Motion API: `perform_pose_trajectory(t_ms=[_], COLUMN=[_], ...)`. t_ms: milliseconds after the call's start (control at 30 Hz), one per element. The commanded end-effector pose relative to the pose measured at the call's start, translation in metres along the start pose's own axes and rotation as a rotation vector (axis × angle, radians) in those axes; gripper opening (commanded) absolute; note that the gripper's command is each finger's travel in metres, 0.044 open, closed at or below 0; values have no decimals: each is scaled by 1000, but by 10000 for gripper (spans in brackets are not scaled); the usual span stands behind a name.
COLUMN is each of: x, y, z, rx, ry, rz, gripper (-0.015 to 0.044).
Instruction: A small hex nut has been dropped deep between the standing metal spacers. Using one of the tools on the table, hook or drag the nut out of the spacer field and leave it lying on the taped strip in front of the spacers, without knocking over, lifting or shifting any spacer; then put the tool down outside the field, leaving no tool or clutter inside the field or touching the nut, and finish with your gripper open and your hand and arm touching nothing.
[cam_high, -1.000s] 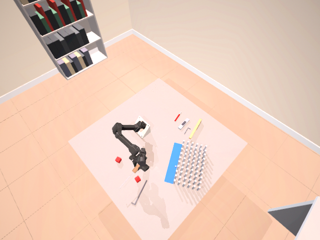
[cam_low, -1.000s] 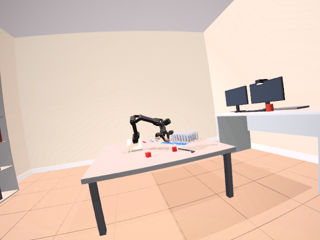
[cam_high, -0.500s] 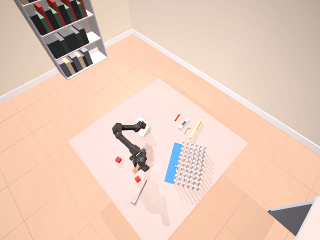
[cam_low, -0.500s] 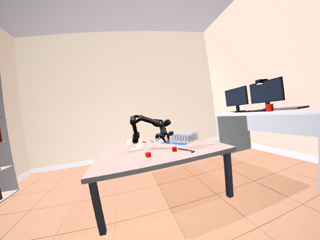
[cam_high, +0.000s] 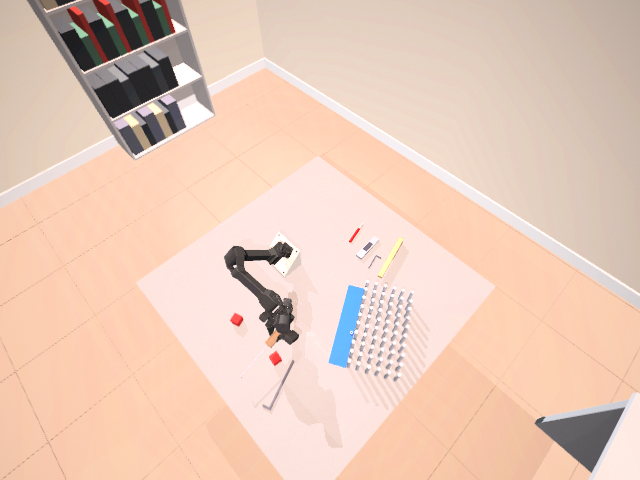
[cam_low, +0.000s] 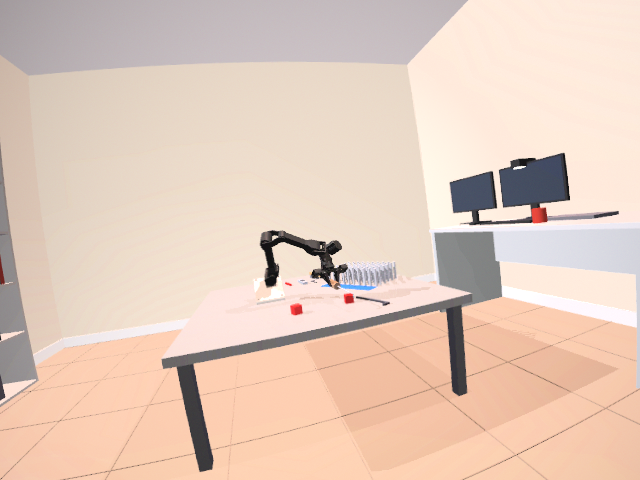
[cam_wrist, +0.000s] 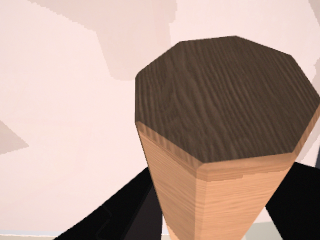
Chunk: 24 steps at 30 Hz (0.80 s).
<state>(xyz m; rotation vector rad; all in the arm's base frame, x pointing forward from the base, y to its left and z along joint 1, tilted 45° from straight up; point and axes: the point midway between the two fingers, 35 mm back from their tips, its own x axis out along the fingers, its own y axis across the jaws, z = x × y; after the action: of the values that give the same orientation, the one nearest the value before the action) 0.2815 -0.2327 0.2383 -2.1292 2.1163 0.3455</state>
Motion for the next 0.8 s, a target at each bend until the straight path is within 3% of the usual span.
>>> perform_pose_trajectory(t_ms=[0, 767], x=[2, 14], y=[-1, 0], z=[3, 10], rx=[-5, -5], ry=[-2, 1], rz=[-5, -8], gripper=[0, 0])
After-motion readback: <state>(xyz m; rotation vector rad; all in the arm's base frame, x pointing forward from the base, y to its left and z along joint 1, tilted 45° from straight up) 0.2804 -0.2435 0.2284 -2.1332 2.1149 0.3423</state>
